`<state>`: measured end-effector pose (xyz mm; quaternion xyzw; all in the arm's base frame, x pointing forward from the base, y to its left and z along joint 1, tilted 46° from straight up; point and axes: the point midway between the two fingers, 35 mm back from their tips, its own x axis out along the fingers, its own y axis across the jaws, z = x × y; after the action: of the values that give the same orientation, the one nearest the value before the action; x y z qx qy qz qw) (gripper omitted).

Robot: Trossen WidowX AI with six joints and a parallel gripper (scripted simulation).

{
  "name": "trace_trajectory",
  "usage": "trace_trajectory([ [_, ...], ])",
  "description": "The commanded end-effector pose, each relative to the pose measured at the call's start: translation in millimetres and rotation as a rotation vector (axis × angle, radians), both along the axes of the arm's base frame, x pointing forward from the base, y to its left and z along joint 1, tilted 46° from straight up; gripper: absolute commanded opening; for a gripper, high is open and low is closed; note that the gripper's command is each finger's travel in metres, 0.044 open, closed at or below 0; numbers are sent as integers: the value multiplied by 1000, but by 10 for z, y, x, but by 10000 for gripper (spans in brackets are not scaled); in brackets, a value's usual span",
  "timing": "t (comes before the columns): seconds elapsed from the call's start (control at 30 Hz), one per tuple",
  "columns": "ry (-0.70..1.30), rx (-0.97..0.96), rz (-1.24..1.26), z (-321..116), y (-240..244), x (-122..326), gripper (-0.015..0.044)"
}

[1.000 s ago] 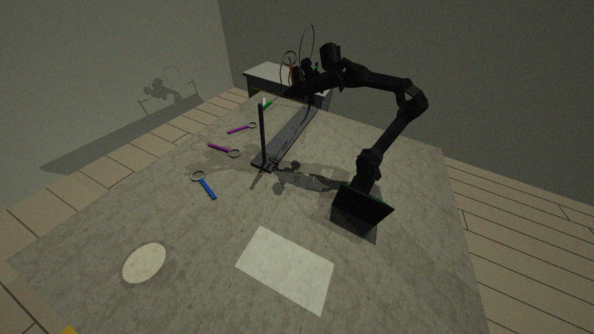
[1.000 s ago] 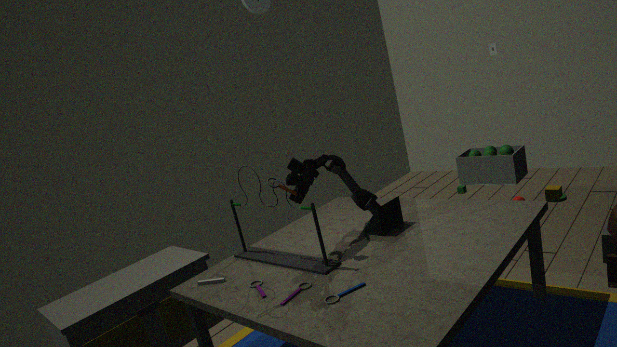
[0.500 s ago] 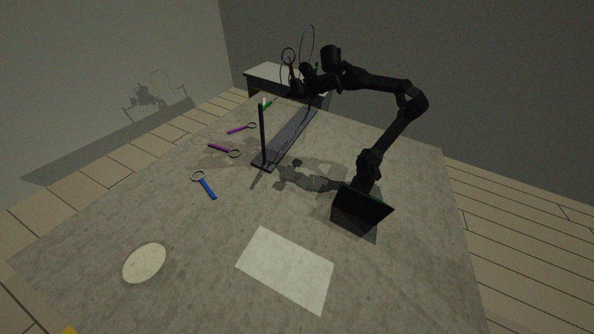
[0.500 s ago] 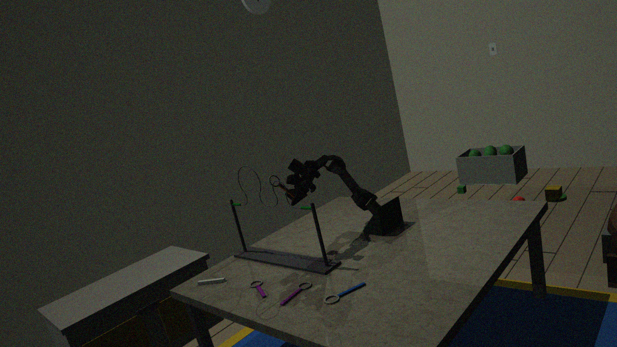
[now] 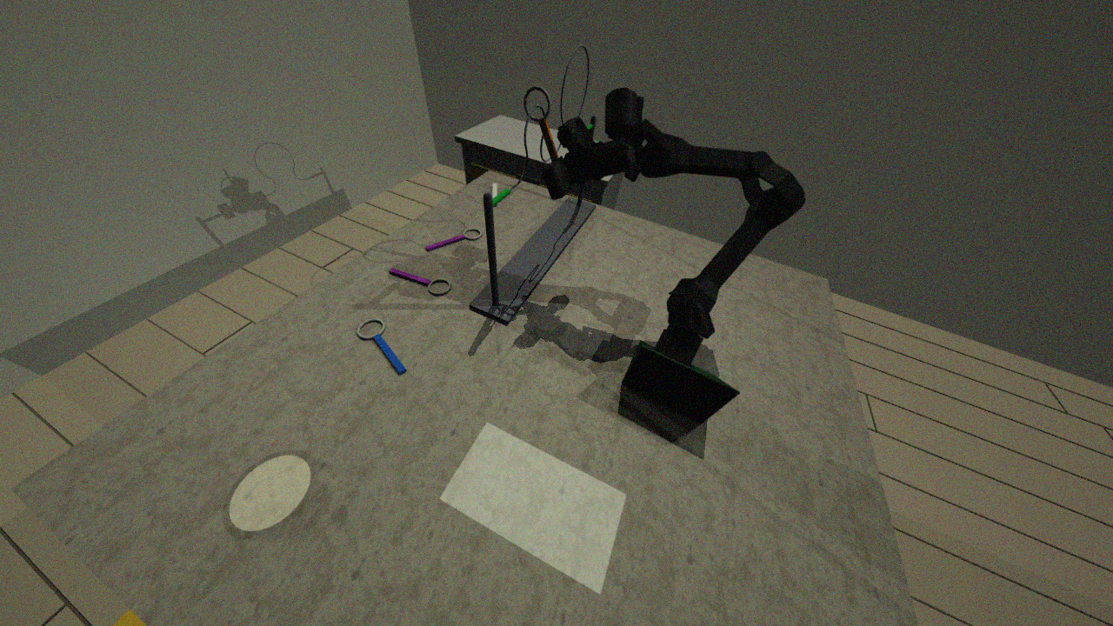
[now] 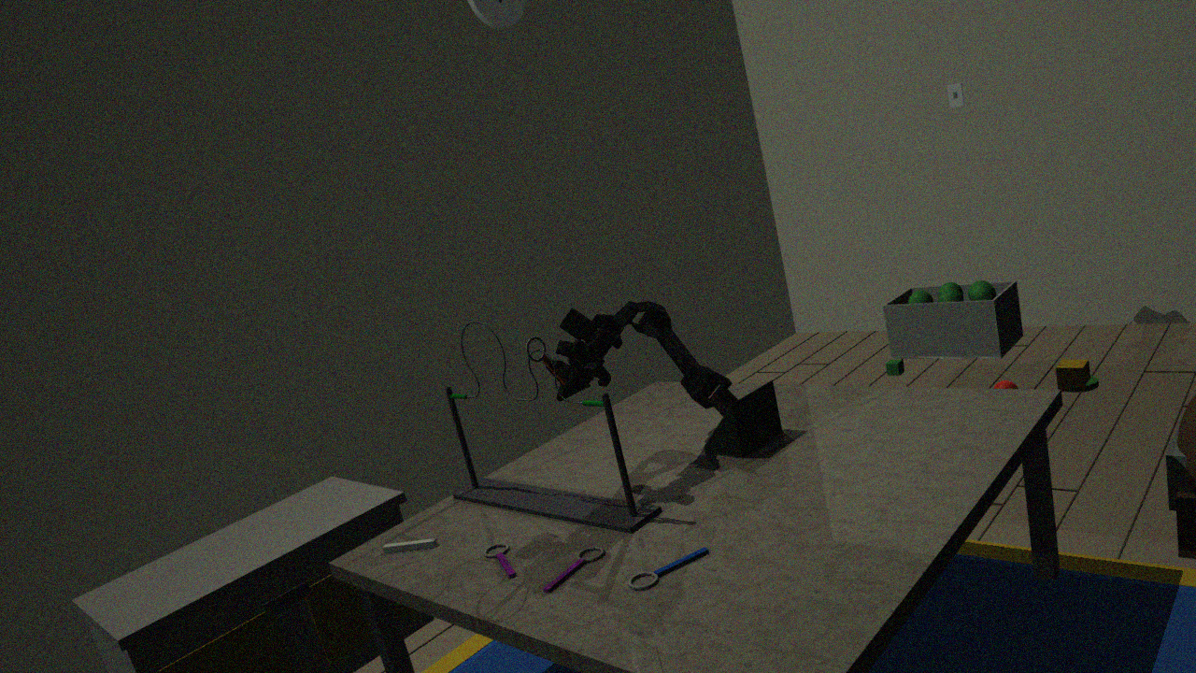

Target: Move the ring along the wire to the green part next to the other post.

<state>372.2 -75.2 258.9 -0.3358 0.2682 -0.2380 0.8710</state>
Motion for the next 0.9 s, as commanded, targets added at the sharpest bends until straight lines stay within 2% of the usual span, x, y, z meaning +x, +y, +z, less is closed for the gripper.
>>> trace_trajectory([
  [0.0, 29, -105, 0, 33, -58, -22, -150],
  [0.87, 158, -688, 22, 417, -234, -48, -150],
])
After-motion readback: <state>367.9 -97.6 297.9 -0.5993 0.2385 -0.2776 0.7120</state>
